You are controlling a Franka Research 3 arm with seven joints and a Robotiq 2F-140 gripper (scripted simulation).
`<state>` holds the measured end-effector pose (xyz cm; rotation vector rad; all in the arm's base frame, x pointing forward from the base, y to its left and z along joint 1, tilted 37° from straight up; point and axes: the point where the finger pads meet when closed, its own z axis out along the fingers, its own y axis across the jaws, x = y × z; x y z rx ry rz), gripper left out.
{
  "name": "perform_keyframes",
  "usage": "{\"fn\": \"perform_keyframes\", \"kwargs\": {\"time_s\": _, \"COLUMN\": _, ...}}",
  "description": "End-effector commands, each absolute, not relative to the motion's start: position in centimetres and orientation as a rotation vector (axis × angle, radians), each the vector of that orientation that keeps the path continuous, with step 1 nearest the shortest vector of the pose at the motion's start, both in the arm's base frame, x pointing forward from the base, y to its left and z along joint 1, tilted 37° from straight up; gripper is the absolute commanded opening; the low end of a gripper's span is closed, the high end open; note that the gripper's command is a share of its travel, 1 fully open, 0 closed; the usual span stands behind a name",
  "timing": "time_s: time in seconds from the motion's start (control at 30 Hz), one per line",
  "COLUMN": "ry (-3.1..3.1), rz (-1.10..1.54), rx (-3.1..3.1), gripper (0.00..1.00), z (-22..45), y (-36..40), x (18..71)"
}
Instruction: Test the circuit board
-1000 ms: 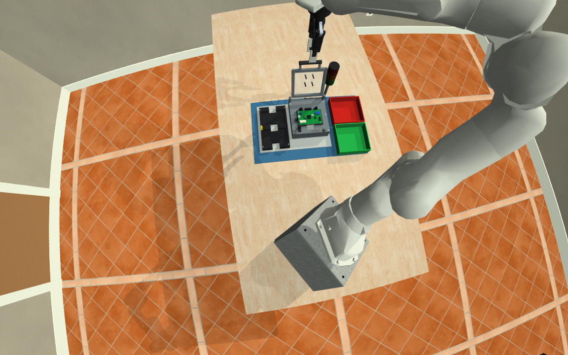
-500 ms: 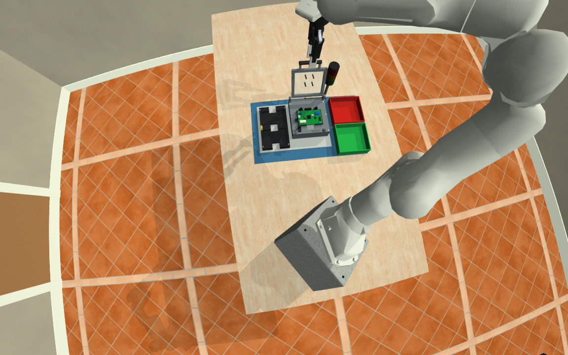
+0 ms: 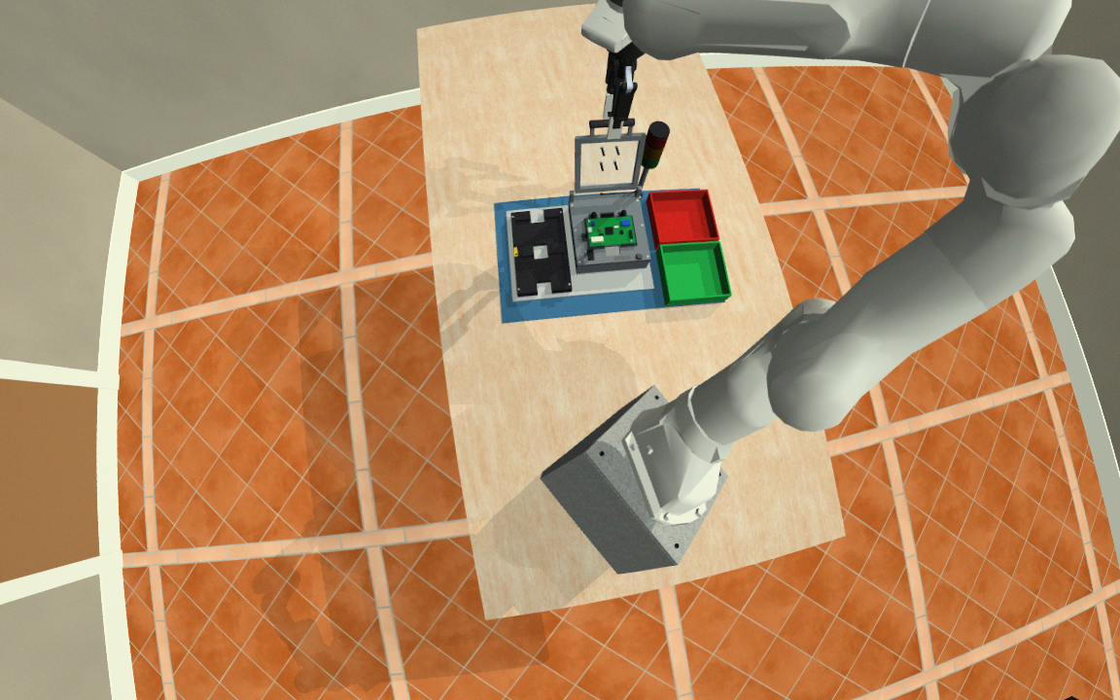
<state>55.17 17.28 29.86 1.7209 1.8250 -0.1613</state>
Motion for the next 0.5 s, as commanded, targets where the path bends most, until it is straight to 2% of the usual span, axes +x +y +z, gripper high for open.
{"fn": "perform_keyframes", "kwargs": {"time_s": 0.0, "ry": 1.82, "rz": -0.157, "rx": 1.723, "gripper": 0.3, "z": 29.78, "y": 17.16, "x": 55.32}}
{"fn": "perform_keyframes", "kwargs": {"time_s": 0.4, "ry": 1.82, "rz": -0.157, "rx": 1.723, "gripper": 0.3, "z": 29.78, "y": 17.16, "x": 55.32}}
{"fn": "perform_keyframes", "kwargs": {"time_s": 0.43, "ry": 1.82, "rz": -0.157, "rx": 1.723, "gripper": 0.0, "z": 29.78, "y": 17.16, "x": 55.32}}
{"fn": "perform_keyframes", "kwargs": {"time_s": 0.47, "ry": 1.82, "rz": -0.157, "rx": 1.723, "gripper": 0.0, "z": 29.78, "y": 17.16, "x": 55.32}}
